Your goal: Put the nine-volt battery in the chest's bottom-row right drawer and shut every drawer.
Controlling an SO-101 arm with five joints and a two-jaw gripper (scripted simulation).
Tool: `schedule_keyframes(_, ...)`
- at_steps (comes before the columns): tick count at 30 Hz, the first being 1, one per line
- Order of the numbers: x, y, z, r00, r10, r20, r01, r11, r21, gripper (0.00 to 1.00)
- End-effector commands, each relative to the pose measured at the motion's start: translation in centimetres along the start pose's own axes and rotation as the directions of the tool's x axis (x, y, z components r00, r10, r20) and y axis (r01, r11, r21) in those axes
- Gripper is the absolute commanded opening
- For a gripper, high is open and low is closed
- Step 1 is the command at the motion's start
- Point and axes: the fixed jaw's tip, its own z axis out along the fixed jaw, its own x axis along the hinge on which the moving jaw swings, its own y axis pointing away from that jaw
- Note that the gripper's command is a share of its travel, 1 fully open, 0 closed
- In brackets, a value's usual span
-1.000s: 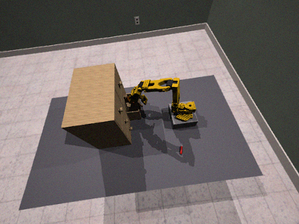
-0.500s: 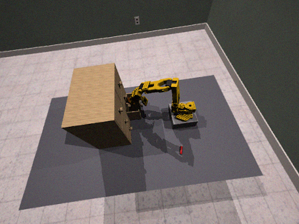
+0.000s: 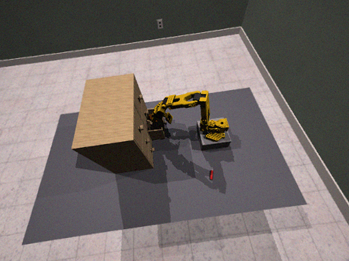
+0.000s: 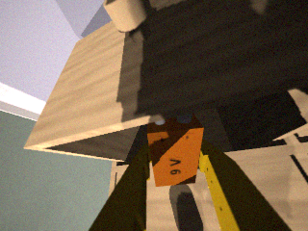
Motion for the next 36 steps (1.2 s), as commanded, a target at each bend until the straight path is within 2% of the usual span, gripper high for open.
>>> schedule_keyframes(1, -0.53, -0.12, 0.28, 1.0, 0.009, 0.017, -0.009, 1.0, 0.003, 0.0)
schedule_keyframes(36, -1.1, -0.21, 0.64, 1.0, 0.007, 0.017, -0.007, 1.0, 0.005, 0.0)
